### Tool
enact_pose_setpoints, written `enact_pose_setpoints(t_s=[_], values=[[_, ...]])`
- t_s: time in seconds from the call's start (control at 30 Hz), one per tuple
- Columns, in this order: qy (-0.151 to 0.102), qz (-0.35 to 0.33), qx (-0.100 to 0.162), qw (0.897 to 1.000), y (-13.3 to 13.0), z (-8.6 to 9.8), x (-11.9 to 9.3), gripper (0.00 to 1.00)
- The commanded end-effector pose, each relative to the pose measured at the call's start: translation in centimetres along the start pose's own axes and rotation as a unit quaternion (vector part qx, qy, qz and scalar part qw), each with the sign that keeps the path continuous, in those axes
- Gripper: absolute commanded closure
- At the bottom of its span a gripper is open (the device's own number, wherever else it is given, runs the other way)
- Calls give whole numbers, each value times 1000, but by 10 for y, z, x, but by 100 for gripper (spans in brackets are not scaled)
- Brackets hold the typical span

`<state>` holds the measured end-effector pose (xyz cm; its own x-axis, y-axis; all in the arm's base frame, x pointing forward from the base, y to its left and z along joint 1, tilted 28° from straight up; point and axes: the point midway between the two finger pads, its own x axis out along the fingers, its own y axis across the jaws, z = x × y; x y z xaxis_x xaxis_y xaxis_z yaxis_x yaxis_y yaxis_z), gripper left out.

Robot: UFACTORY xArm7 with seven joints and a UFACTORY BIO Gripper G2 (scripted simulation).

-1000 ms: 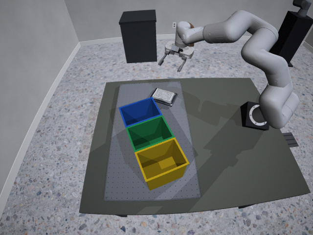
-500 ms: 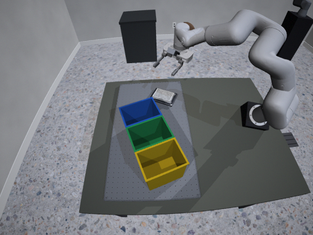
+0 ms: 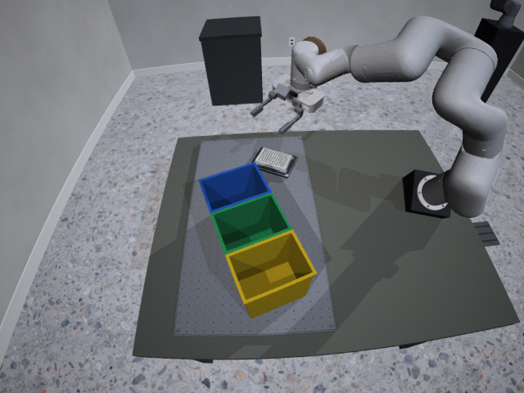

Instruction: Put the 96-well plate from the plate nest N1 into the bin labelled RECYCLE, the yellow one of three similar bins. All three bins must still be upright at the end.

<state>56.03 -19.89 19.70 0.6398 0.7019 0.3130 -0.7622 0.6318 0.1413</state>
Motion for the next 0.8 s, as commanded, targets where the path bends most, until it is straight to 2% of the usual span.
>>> enact_pose_setpoints(t_s=[0.0, 0.43, 0.5, 0.7, 0.77], values=[[3, -40, -3, 999, 6, 10, 17, 63], [1, -105, -1, 995, 23, 22, 43, 63], [-1, -137, 1, 991, 29, 25, 50, 63], [-5, -169, 4, 986, 42, 31, 60, 63], [-9, -201, 8, 980, 50, 33, 65, 63]])
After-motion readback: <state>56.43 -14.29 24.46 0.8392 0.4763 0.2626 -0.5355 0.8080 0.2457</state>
